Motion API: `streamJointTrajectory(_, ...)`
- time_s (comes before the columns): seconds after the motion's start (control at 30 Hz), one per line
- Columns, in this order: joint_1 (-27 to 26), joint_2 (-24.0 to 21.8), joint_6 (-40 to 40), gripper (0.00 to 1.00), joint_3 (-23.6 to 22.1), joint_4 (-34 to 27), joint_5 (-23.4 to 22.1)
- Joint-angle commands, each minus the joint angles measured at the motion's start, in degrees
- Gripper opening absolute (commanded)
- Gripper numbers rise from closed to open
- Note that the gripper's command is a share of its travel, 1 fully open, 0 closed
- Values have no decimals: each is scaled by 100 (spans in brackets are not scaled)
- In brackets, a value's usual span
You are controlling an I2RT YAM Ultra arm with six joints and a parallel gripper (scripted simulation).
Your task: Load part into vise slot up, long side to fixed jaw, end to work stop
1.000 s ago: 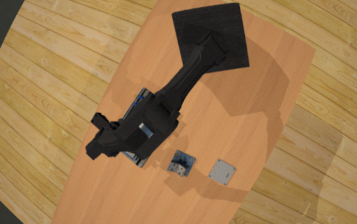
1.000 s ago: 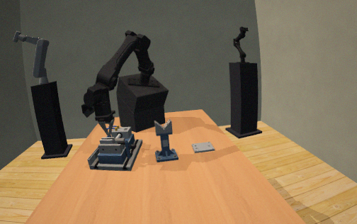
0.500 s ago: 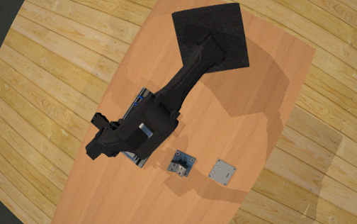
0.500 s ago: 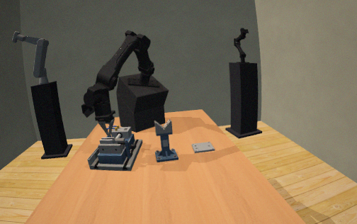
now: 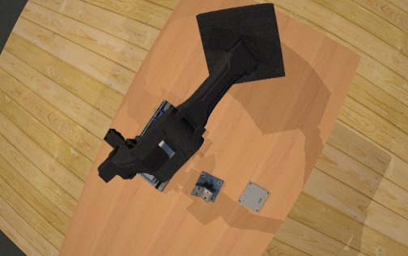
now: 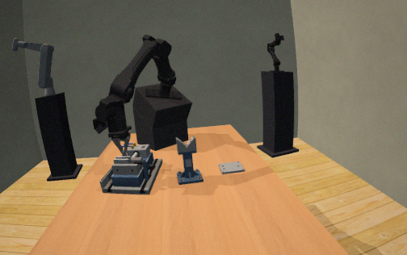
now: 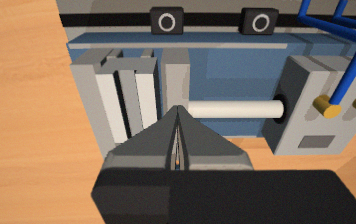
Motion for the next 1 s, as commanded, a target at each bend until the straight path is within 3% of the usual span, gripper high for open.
streamJointTrajectory(0.0,-87,-18,-2,0,175,47,71)
streamJointTrajectory(0.97,6,85,72,0,176,163,79)
